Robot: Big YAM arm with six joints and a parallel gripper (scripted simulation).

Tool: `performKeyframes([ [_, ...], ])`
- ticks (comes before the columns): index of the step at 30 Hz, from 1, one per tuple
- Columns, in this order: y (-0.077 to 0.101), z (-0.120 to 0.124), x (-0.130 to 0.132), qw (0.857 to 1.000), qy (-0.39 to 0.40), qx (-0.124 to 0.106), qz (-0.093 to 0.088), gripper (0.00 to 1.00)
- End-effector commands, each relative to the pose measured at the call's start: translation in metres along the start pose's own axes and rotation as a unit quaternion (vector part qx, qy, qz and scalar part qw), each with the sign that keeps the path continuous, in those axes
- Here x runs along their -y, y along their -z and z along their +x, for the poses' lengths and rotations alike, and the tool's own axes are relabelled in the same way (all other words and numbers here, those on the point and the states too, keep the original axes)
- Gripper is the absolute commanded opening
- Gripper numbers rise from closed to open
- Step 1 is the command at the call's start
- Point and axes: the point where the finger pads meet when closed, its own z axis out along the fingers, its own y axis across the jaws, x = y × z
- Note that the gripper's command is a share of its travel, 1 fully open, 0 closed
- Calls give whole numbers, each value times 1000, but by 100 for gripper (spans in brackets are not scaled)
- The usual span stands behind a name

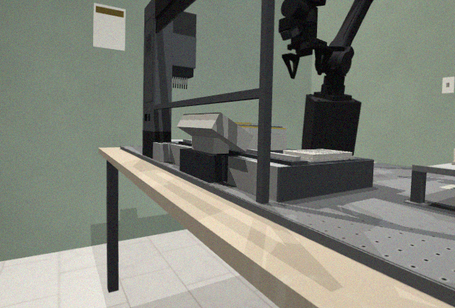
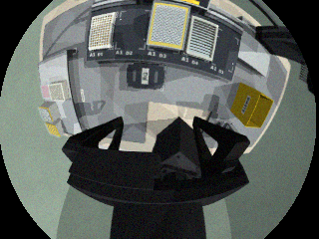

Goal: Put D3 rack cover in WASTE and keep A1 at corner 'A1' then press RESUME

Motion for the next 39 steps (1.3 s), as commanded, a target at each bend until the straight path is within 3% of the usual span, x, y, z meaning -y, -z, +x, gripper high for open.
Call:
performKeyframes([
  [1, 17, -21, -6, 999, -41, 10, 3, 100],
  [7, 17, -21, -6, 998, -68, 5, 3, 100],
  [8, -3, -6, -2, 998, -69, -7, 5, 100],
  [11, -19, -2, -1, 998, -69, -12, 6, 100],
  [18, -16, -3, 1, 997, -74, -6, 6, 100],
  [20, -1, -32, 0, 997, -76, 16, 3, 100],
  [39, -5, -116, 14, 998, -65, 15, 3, 100],
])
